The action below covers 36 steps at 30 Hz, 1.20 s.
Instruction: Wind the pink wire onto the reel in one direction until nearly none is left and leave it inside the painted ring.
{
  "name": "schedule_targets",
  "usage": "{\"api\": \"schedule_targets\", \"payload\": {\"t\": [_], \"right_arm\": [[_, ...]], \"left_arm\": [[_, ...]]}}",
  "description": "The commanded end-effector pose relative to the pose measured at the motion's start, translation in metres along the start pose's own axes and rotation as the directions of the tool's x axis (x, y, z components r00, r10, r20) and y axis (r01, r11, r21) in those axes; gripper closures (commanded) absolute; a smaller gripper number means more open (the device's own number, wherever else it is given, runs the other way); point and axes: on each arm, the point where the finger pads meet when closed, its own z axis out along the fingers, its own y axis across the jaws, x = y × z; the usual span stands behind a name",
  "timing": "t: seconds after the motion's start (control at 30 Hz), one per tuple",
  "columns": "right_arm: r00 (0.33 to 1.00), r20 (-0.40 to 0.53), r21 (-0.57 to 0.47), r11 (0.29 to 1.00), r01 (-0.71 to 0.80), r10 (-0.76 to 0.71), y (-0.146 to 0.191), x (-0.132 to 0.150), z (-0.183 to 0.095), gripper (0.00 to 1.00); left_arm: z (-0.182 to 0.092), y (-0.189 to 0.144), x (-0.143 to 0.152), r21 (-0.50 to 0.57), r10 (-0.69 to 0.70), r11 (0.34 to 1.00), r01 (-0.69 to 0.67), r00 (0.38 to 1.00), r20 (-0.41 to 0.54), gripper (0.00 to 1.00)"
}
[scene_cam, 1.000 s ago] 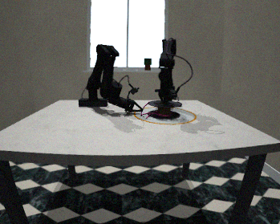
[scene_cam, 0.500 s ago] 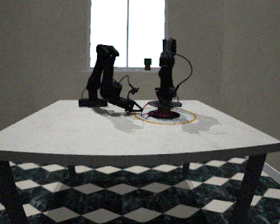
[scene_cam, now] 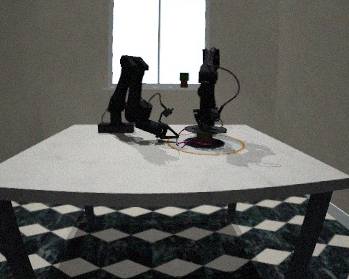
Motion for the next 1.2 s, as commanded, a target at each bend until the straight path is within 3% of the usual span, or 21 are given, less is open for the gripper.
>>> {"api": "schedule_targets", "payload": {"t": [0.0, 0.37, 0.8, 1.17], "right_arm": [[1.0, -0.013, 0.012, 1.0, -0.027, 0.027, 0.012, 0.007, 0.0, 1.0], [0.998, -0.019, 0.083, 0.995, -0.052, 0.053, 0.026, 0.006, -0.001, 1.0], [0.983, -0.113, 0.192, 0.974, -0.123, 0.147, 0.047, 0.02, 0.0, 1.0], [0.983, -0.074, 0.335, 0.933, -0.132, 0.166, 0.055, -0.007, 0.005, 1.0]], "left_arm": [[0.001, 0.0, 0.002, -0.006, 0.015, 1.0, -0.015, 1.0, 0.0, 0.48], [0.001, 0.0, 0.002, -0.006, 0.015, 1.0, -0.015, 1.0, 0.0, 0.48], [0.001, 0.0, 0.002, -0.006, 0.015, 1.0, -0.015, 1.0, 0.0, 0.48], [0.001, 0.0, 0.002, -0.006, 0.015, 1.0, -0.015, 1.0, 0.0, 0.48]]}}
